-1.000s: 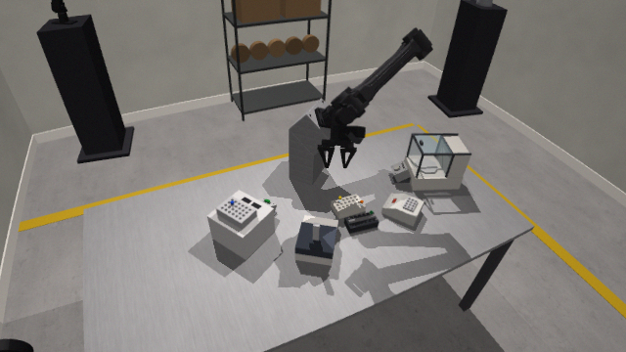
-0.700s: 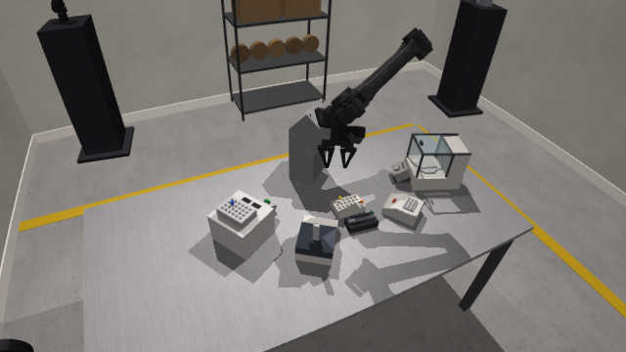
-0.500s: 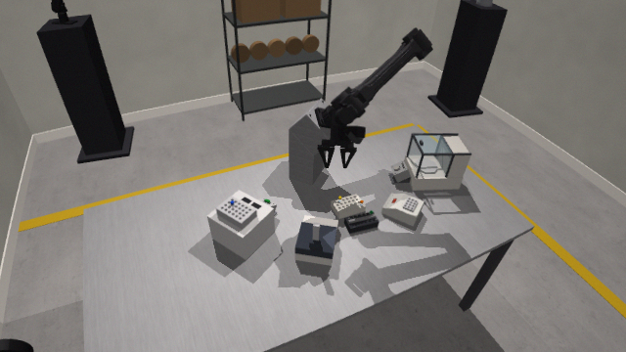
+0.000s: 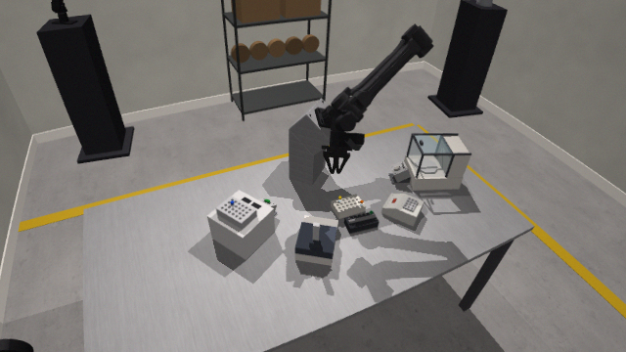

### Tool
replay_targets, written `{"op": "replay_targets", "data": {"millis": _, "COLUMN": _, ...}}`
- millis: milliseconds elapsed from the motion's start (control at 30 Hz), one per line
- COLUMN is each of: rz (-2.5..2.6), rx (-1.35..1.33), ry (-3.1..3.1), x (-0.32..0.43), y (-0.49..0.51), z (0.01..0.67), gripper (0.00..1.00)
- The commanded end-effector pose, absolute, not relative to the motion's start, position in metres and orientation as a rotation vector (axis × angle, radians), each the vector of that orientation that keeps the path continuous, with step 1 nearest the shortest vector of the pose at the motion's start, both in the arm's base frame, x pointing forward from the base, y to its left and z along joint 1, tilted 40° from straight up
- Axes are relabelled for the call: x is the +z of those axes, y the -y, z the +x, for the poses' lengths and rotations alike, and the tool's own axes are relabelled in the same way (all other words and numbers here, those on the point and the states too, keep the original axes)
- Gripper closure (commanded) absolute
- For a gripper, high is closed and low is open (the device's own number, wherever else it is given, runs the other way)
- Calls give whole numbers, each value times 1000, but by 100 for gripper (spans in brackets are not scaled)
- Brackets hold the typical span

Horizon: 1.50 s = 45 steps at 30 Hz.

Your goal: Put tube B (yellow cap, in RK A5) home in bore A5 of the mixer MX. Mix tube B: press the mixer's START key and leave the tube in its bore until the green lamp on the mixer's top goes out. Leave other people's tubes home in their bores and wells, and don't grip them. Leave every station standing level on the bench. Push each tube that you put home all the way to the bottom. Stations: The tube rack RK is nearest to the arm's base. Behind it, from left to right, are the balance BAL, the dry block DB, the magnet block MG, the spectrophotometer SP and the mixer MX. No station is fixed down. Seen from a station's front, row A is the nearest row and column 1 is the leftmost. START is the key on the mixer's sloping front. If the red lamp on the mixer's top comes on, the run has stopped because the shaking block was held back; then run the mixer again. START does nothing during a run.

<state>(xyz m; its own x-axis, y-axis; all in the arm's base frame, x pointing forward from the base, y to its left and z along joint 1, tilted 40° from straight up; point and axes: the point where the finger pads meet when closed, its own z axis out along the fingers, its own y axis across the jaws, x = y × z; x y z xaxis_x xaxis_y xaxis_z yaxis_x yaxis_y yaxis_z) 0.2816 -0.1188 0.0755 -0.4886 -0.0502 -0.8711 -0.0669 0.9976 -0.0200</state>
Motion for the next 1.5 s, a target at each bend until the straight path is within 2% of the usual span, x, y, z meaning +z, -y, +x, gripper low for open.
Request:
{"op": "replay_targets", "data": {"millis": 0, "rz": -104, "rx": 32, "ry": -2089, "x": 91, "y": 116, "z": 295, "gripper": 64}}
{"op": "replay_targets", "data": {"millis": 800, "rz": -22, "rx": 429, "ry": -2413, "x": -28, "y": -6, "z": 288, "gripper": 64}}
{"op": "replay_targets", "data": {"millis": 1067, "rz": 13, "rx": 635, "ry": -2545, "x": -73, "y": -56, "z": 287, "gripper": 64}}
{"op": "replay_targets", "data": {"millis": 1467, "rz": 51, "rx": 626, "ry": -2547, "x": -73, "y": -52, "z": 284, "gripper": 64}}
